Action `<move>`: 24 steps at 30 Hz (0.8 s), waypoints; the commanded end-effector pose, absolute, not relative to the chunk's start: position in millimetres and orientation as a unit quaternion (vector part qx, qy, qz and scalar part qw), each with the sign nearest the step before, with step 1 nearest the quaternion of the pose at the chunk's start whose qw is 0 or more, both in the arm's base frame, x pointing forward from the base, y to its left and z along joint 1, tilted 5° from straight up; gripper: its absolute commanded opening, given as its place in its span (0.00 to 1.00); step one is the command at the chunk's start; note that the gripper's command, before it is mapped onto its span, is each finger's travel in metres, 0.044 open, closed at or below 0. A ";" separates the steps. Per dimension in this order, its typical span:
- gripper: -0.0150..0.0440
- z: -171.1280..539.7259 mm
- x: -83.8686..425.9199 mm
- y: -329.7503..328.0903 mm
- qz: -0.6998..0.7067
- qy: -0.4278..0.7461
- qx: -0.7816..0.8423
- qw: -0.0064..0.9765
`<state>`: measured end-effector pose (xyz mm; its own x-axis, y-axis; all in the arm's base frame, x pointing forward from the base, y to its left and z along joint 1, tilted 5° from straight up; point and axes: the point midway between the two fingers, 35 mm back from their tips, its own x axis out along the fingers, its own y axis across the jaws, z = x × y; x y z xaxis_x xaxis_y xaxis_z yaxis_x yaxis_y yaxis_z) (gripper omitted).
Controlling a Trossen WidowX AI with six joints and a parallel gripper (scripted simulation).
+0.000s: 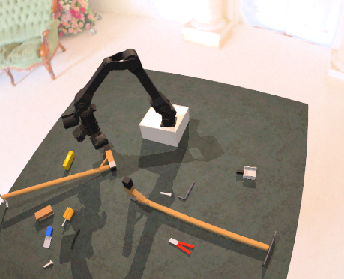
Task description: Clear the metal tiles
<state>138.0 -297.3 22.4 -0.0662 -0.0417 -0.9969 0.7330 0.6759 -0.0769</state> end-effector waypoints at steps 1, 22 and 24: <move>0.25 34.6 141.5 -299.6 -0.309 0.659 0.259 0.635; 0.25 115.5 146.4 -294.0 -0.308 0.660 0.259 0.634; 0.25 120.5 146.3 -292.9 -0.308 0.660 0.259 0.634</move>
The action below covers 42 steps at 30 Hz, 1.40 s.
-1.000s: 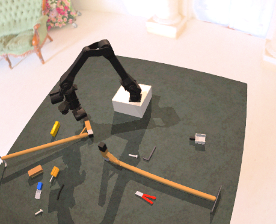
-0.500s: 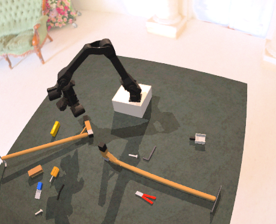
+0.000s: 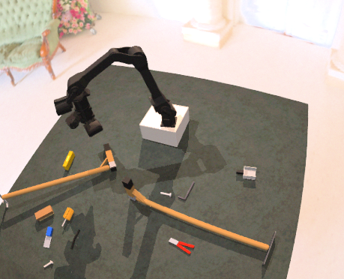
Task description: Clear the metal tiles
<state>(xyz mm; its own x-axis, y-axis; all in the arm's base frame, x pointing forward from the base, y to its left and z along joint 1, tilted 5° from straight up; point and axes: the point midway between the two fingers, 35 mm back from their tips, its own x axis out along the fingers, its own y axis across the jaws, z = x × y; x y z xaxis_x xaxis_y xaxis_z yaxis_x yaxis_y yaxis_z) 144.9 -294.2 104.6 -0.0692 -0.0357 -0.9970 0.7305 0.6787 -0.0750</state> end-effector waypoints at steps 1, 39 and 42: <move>0.25 121.1 146.3 -292.8 -0.308 0.660 0.259 0.634; 0.25 115.5 263.3 -223.7 -0.130 0.700 0.098 0.695; 0.25 114.8 272.2 -215.5 -0.112 0.703 0.082 0.698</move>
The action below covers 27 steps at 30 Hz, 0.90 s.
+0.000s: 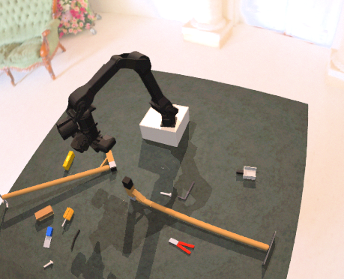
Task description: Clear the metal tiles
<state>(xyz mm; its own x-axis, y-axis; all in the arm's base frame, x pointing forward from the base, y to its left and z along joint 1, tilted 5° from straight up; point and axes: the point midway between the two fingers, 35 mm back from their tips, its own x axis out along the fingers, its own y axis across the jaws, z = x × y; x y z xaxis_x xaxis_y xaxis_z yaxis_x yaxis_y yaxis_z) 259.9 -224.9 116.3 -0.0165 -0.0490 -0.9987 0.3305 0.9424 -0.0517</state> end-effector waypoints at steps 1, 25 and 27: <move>0.25 114.6 275.1 -212.7 -0.107 0.704 0.077 0.698; 0.25 108.6 335.0 -134.4 0.035 0.710 -0.052 0.701; 0.25 108.1 339.1 -127.1 0.046 0.710 -0.063 0.700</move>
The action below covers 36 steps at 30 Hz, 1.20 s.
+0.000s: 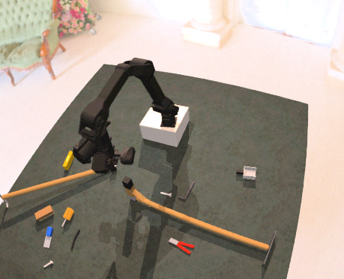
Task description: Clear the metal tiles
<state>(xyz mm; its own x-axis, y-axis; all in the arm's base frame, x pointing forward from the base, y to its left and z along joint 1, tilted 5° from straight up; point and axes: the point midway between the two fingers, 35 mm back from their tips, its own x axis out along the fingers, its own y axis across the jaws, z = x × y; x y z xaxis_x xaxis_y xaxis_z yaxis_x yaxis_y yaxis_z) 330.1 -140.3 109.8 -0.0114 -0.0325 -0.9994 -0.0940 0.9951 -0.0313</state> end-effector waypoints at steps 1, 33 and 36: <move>0.25 107.8 341.0 -123.4 0.052 0.709 -0.068 0.700; 0.25 98.1 379.6 7.9 0.235 0.675 -0.237 0.658; 0.25 97.1 380.6 21.0 0.252 0.670 -0.252 0.651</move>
